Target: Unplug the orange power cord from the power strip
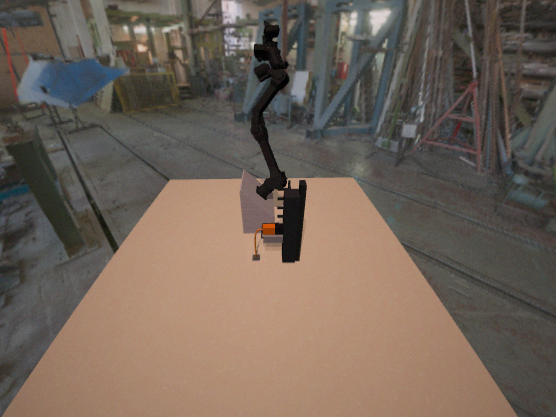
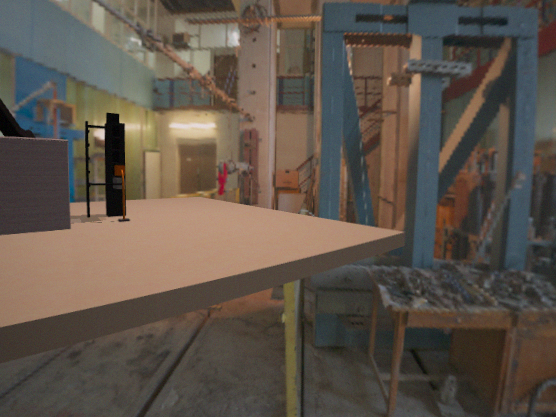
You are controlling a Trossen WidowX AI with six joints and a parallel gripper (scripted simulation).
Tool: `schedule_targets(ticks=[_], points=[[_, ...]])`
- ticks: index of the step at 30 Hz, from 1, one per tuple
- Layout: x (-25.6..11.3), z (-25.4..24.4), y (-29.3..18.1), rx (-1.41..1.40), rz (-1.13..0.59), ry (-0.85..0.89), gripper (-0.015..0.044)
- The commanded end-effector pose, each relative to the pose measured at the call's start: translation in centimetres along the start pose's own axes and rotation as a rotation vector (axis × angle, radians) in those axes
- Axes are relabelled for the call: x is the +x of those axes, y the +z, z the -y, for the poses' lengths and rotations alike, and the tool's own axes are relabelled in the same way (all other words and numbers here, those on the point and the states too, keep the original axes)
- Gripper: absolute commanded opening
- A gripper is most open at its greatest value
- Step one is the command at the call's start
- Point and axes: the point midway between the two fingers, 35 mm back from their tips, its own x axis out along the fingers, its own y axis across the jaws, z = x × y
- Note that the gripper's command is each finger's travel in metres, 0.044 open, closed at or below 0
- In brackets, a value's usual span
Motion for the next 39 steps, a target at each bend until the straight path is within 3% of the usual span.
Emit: schedule_targets(ticks=[1, 9, 17, 25, 32, 39], points=[[-0.1, 0.0, -0.3, 0.0, -0.007, -0.001, 0.0374], [-3.7, 1.1, -11.8, -0.003, -0.293, -0.042, 0.0164], [-10.8, 3.6, -23.3, -0.019, -0.614, -0.117, 0.016], [-20.9, 7.3, -32.4, -0.064, -0.941, -0.219, 0.016], [-31.2, 11.7, -37.2, -0.131, -1.21, -0.338, 0.016], [-41.6, 16.9, -38.4, -0.235, -1.447, -0.492, 0.016]])
